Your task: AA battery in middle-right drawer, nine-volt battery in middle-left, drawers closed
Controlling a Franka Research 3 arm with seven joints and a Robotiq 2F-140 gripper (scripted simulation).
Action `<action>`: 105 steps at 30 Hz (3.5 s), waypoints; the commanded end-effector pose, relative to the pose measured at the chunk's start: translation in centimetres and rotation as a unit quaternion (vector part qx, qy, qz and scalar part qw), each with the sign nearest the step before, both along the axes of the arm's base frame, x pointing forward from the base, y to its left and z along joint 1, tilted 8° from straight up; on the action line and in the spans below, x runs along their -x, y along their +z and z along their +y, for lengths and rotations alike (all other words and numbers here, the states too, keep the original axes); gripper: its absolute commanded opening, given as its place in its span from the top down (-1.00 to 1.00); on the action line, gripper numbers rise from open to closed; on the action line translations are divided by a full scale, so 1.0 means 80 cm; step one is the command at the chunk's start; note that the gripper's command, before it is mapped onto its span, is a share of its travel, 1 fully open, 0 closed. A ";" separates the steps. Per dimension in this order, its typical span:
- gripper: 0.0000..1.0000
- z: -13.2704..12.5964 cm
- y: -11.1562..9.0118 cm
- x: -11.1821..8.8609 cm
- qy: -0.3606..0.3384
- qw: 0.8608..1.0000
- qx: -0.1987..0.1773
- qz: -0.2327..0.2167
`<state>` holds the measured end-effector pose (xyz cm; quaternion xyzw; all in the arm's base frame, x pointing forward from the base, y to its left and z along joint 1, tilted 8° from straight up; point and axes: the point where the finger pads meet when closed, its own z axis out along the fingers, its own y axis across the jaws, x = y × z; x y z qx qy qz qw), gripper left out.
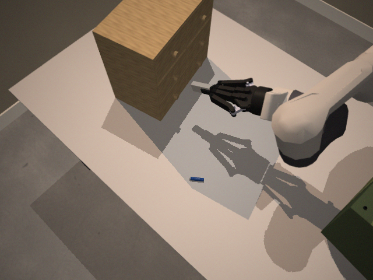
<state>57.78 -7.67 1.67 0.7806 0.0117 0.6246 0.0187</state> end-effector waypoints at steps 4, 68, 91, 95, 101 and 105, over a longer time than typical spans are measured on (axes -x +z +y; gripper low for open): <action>1.00 -0.003 0.001 0.001 -0.001 1.000 0.002 -0.001; 1.00 -0.106 0.012 0.025 -0.001 1.000 0.002 -0.001; 1.00 -0.173 0.019 0.040 -0.001 1.000 0.002 -0.001; 1.00 -0.186 0.020 0.043 -0.001 1.000 0.002 -0.001; 1.00 -0.198 0.021 0.046 -0.001 1.000 0.002 -0.001; 1.00 -0.210 0.023 0.048 -0.001 1.000 0.002 -0.001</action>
